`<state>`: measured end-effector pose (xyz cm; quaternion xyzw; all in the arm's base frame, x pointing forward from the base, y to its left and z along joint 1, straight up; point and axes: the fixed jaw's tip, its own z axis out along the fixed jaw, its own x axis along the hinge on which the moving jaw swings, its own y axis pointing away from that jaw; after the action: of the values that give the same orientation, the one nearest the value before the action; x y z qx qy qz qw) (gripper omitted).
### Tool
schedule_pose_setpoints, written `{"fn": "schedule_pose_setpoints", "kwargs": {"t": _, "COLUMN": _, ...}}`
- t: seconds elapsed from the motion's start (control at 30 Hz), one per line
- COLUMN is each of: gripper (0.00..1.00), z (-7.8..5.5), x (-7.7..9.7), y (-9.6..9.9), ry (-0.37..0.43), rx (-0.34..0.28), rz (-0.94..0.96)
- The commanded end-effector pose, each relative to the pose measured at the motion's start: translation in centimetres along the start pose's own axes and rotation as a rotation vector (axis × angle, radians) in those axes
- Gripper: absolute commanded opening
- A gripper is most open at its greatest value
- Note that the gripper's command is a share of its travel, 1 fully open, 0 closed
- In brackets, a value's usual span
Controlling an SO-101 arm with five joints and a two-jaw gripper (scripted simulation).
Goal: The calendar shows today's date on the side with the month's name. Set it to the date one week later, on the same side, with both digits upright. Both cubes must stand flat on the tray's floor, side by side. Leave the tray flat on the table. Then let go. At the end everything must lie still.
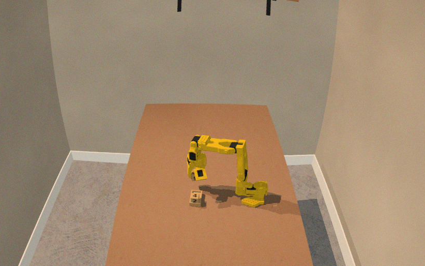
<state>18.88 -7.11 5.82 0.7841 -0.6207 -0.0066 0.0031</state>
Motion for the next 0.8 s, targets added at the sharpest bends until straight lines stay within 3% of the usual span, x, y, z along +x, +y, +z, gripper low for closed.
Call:
{"fn": "schedule_pose_setpoints", "kwargs": {"t": 0.0, "gripper": 0.0, "z": -0.9, "x": 1.7, "y": 0.6, "ry": 0.042, "rx": 0.055, "rz": -0.074}}
{"fn": "schedule_pose_setpoints", "kwargs": {"t": 0.27, "gripper": 0.0, "z": -0.8, "x": 3.9, "y": 2.7, "ry": 0.051, "rx": 0.047, "rz": -0.198}}
{"fn": "schedule_pose_setpoints", "kwargs": {"t": 0.77, "gripper": 0.0, "z": -0.7, "x": 6.1, "y": 5.7, "ry": 0.059, "rx": 0.035, "rz": -0.349}}
